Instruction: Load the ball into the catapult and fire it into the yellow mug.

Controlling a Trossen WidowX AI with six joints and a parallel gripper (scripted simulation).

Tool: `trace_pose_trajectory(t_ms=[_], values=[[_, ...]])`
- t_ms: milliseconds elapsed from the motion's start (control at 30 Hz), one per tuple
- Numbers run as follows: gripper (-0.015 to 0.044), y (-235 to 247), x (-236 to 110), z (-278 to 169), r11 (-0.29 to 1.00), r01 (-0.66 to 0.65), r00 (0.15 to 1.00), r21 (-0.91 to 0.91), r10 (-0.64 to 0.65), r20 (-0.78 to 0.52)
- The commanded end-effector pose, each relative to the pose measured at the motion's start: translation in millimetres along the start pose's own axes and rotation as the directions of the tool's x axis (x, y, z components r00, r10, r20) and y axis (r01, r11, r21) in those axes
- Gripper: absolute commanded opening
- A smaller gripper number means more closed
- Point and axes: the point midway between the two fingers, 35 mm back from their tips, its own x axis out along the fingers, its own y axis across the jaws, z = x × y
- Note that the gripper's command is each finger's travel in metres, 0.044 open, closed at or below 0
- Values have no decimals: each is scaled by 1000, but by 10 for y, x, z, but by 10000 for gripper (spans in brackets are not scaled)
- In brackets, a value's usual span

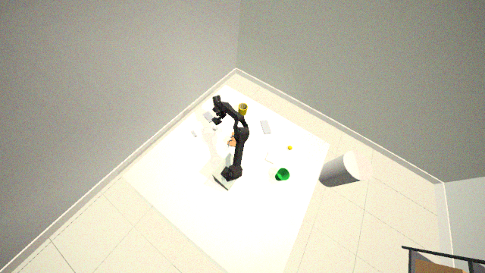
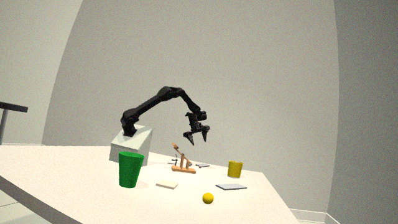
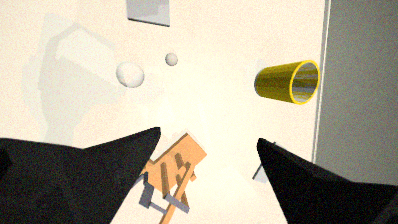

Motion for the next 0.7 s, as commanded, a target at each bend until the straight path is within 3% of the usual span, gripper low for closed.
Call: trace_pose_trajectory(t_ms=[0,300,667], values=[[440,-263,5,54,990,-6,999,138,1,40],[440,-779,-2,127,918,-22,993,396,-26,115],[440,-1489,-34,127,732,-66,976,678,-94,197]])
